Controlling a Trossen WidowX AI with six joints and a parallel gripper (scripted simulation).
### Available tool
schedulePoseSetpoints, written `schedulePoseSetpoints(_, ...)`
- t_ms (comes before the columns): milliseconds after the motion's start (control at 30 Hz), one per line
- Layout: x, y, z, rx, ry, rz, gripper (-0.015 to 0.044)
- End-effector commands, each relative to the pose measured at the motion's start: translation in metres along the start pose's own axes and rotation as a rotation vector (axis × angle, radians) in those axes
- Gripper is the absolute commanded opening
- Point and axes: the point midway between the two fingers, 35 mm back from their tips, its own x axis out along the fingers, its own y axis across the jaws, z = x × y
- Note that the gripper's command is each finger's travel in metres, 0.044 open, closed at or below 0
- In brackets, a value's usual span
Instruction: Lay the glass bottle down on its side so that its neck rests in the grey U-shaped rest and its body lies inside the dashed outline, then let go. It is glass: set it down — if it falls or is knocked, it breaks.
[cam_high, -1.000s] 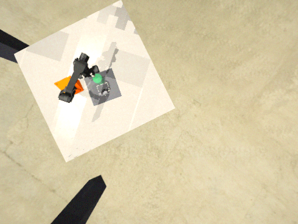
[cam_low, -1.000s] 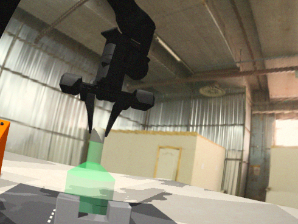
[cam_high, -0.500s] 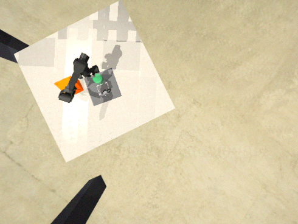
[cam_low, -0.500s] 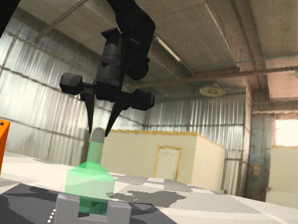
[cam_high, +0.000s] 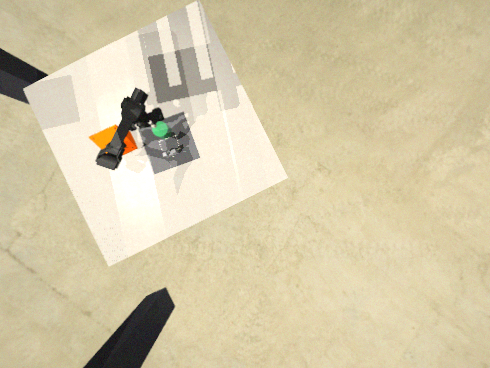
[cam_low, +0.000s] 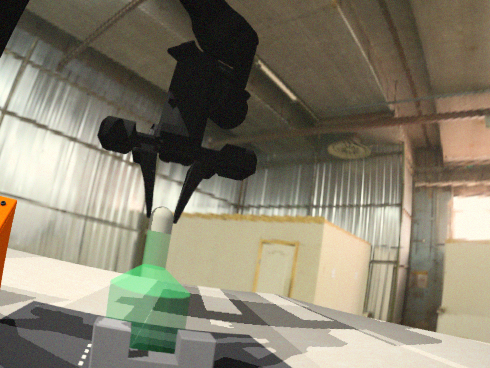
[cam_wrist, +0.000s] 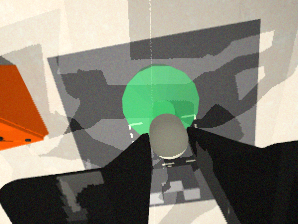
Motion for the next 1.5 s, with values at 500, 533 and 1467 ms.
schedulePoseSetpoints(500,-0.004,0.000,-0.018,-0.001,-0.008,0.005,0.0111)
schedulePoseSetpoints(533,-0.004,0.000,-0.019,-0.001,-0.008,0.005,0.0111)
schedulePoseSetpoints(1467,-0.006,-0.001,-0.036,-0.005,-0.033,0.017,0.0111)
